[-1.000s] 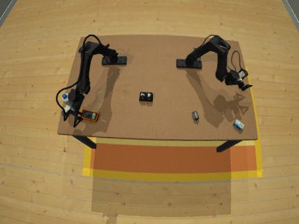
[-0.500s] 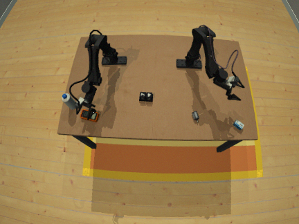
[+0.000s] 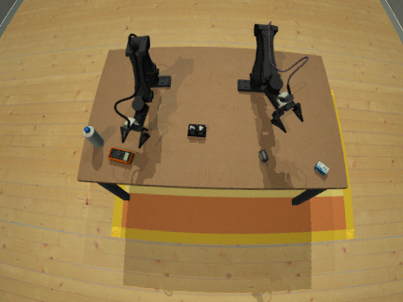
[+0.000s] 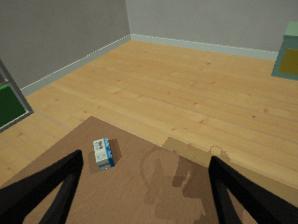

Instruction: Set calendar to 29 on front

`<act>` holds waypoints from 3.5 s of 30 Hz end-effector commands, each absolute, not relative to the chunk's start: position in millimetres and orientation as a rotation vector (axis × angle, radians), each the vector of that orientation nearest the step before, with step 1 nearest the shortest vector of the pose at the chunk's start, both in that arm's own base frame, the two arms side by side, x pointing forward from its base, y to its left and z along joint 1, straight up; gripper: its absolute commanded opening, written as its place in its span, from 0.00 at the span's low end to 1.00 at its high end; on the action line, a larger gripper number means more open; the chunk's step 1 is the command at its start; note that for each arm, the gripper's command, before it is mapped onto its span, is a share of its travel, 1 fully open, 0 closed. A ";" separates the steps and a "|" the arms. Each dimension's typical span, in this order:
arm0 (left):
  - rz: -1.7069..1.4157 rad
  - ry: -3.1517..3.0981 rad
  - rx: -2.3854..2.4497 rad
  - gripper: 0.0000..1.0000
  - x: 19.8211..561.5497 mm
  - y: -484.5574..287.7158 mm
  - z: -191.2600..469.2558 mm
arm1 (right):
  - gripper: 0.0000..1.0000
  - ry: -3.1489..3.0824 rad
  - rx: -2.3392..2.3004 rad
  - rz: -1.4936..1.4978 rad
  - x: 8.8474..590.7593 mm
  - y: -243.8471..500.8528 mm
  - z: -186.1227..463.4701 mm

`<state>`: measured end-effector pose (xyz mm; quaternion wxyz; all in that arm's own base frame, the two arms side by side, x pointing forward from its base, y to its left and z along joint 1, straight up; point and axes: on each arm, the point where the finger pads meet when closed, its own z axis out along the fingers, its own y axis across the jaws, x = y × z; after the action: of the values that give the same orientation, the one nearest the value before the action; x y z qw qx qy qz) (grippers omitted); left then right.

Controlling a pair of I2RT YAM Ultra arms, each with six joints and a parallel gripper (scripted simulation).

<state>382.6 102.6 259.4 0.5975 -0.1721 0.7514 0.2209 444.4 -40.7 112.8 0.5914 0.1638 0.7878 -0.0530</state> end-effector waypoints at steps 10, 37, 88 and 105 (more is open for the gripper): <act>0.079 1.908 0.117 1.00 303.6 -51.9 290.7 | 1.00 1.703 0.348 -0.103 381.5 42.8 139.6; -0.377 1.880 0.670 1.00 122.2 -86.0 274.2 | 1.00 1.670 0.143 -0.008 281.4 209.6 136.6; -0.628 1.743 0.981 1.00 69.9 -97.6 271.0 | 0.64 1.811 -0.535 -0.142 261.8 333.5 103.4; -0.628 1.743 0.981 1.00 69.9 -97.6 271.0 | 0.64 1.976 -1.088 -0.298 295.6 361.3 75.7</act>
<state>70.7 -101.7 256.2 0.4818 0.4147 0.7304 -0.2497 289.7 356.8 83.7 0.4964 -0.3718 0.7782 -0.0993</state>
